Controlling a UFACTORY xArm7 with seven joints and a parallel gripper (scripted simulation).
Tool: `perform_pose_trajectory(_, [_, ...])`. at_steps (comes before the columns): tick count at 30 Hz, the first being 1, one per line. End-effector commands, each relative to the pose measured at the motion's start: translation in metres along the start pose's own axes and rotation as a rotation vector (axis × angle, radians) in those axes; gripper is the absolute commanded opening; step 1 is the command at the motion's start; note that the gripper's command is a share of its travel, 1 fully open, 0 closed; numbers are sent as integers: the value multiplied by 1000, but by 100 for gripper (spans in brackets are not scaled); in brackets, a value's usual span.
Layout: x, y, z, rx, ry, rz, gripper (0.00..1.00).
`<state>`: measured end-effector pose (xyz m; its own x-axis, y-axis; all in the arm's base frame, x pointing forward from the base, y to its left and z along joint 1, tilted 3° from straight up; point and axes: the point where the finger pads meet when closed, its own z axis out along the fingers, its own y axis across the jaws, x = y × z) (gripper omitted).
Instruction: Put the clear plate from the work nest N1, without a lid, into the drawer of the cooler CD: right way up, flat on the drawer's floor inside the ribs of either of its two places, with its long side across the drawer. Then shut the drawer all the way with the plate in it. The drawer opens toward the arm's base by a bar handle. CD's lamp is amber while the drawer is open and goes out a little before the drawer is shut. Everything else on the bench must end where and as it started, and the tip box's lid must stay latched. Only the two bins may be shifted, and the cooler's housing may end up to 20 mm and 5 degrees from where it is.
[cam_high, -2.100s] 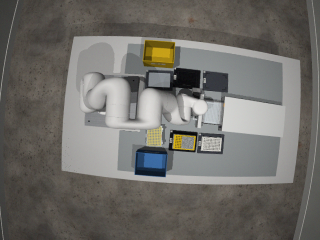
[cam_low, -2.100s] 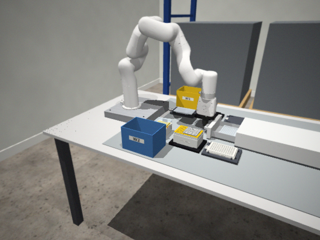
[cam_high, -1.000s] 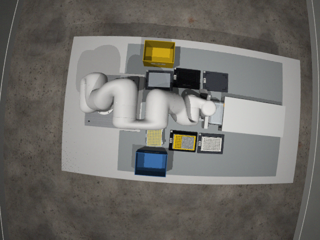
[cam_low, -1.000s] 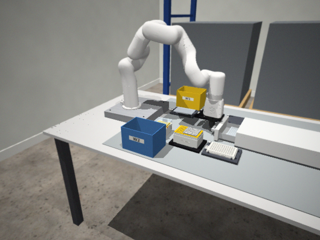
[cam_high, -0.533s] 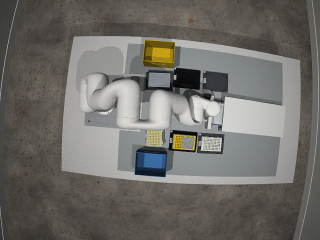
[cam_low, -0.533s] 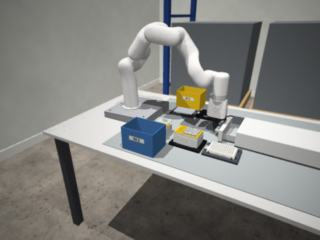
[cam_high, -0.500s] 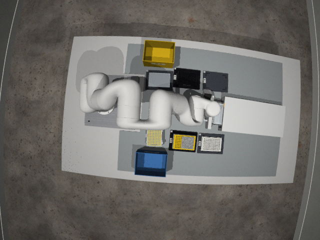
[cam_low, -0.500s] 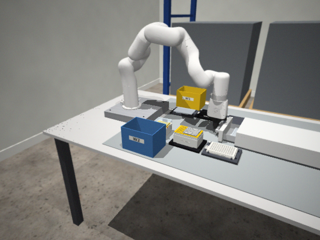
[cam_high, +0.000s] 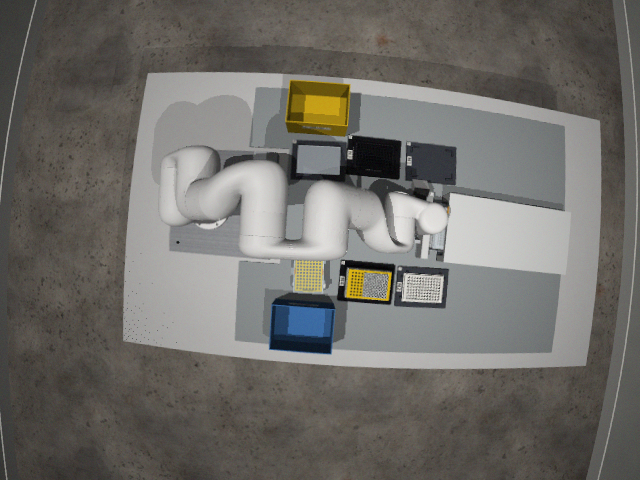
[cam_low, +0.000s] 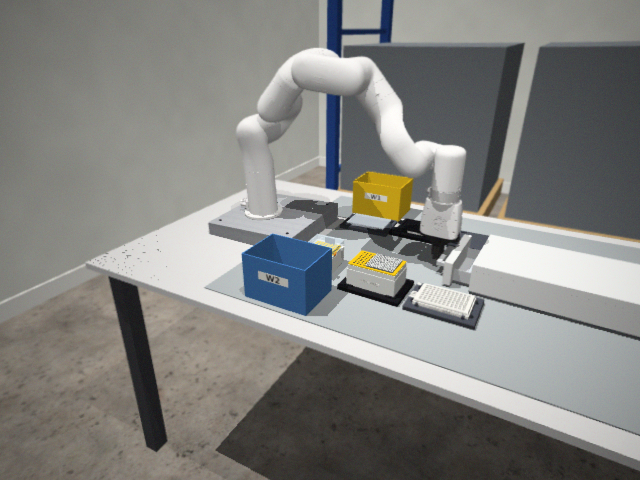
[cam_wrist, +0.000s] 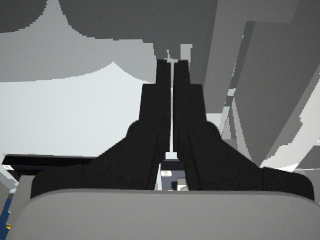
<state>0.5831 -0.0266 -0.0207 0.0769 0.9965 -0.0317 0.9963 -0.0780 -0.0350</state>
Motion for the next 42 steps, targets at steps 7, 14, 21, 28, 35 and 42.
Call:
perform_pose_trajectory(7, [0, 16, -3, -6, 0, 0, 0])
perform_pose_trajectory(14, [0, 28, -3, -6, 0, 0, 0])
perform_pose_trajectory(21, [0, 34, -3, -6, 0, 0, 0])
perform_pose_trajectory(28, [0, 44, -3, -6, 0, 0, 0])
perform_pose_trajectory(35, [0, 54, -3, -6, 0, 0, 0])
perform_pose_trajectory(42, [0, 56, -3, -6, 0, 0, 0])
